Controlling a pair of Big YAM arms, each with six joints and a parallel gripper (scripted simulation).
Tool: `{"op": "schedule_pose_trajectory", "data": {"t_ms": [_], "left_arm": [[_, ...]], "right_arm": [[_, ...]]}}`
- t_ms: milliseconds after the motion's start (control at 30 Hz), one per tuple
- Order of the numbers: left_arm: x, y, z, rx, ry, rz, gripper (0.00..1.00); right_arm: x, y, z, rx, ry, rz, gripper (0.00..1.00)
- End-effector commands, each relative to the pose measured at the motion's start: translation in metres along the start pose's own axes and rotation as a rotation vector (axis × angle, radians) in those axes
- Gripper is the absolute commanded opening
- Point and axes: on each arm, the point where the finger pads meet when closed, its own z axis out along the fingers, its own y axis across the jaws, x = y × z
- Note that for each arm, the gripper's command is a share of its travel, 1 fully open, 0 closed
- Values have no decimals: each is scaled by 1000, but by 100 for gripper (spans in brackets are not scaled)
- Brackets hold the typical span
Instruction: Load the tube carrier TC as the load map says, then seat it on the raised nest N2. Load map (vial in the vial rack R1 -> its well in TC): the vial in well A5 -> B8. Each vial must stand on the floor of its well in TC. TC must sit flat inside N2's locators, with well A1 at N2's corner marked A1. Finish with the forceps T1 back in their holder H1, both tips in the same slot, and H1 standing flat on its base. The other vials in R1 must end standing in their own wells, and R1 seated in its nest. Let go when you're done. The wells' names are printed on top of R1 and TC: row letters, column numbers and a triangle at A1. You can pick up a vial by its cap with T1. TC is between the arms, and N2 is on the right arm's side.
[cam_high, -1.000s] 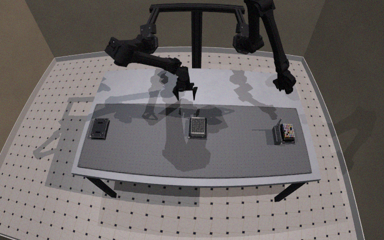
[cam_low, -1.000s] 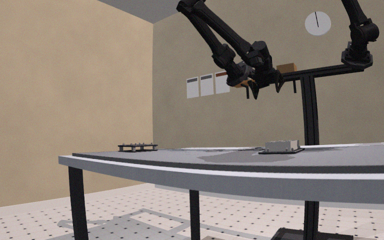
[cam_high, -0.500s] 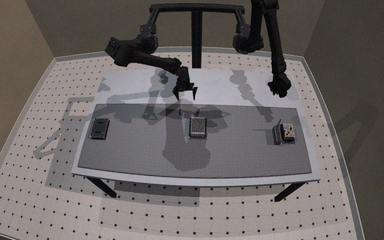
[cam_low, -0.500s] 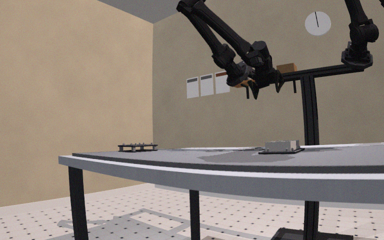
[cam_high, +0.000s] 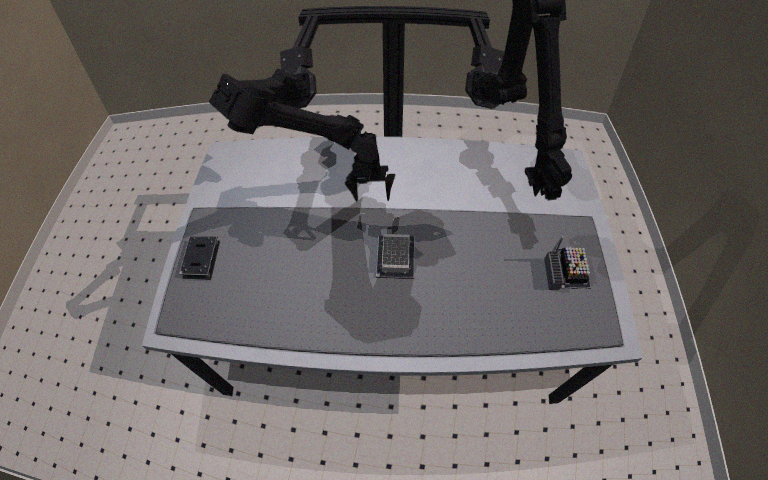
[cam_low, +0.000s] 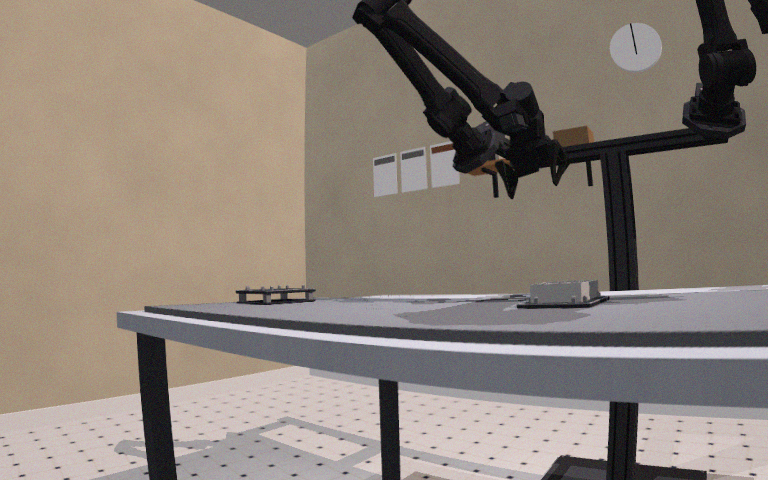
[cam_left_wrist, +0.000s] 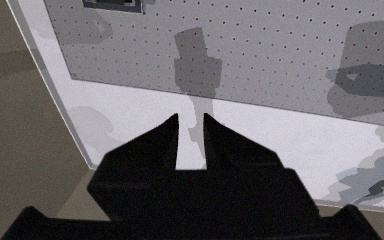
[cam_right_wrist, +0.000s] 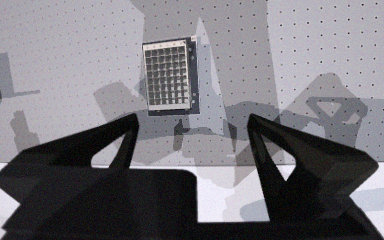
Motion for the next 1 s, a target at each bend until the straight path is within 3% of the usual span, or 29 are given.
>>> {"op": "schedule_pose_trajectory", "data": {"t_ms": [0,300,433,633,967], "left_arm": [[-14,-8,-3,23,-23,3,23],[-22,-38,-4,63,-28,40,23],[-25,-55,-9,130,-61,115,23],[-28,-70,-9,127,-47,94,23],[-24,-67,-10,120,-53,97,23]], "right_arm": [[-2,2,-1,-4,-4,5,100],[-2,2,-1,-4,-4,5,100],[-2,2,-1,-4,-4,5,100],[-2,2,-1,-4,-4,5,100],[-2,2,-1,-4,-4,5,100]]}}
